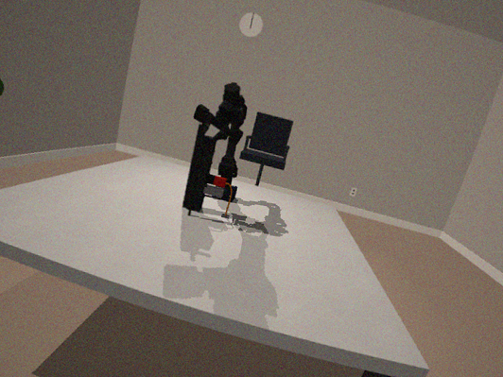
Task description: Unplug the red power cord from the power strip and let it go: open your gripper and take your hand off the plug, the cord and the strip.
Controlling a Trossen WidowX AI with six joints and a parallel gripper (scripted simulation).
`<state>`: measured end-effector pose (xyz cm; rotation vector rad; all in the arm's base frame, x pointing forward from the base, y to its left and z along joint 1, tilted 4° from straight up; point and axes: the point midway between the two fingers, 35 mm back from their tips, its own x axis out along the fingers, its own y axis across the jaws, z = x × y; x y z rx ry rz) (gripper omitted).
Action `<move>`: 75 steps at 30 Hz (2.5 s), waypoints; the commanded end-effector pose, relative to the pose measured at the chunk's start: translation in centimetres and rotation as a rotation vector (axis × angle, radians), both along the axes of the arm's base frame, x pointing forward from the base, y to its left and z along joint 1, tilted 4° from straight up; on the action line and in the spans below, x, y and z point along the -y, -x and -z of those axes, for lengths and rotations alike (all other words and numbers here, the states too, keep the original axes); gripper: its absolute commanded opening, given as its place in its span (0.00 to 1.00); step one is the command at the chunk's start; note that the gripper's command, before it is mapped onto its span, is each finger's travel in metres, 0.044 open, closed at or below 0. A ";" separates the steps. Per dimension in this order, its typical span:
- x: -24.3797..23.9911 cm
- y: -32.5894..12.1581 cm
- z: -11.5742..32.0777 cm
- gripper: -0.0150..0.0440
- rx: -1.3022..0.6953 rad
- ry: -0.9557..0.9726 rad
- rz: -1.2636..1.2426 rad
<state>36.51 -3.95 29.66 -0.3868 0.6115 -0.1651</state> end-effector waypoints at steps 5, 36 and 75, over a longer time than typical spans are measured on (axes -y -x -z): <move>-5.6 1.5 4.9 0.53 -0.307 0.200 -0.390; -8.8 10.6 15.3 0.53 -1.026 0.480 -1.203; -5.5 10.8 16.3 0.53 -1.028 0.483 -1.201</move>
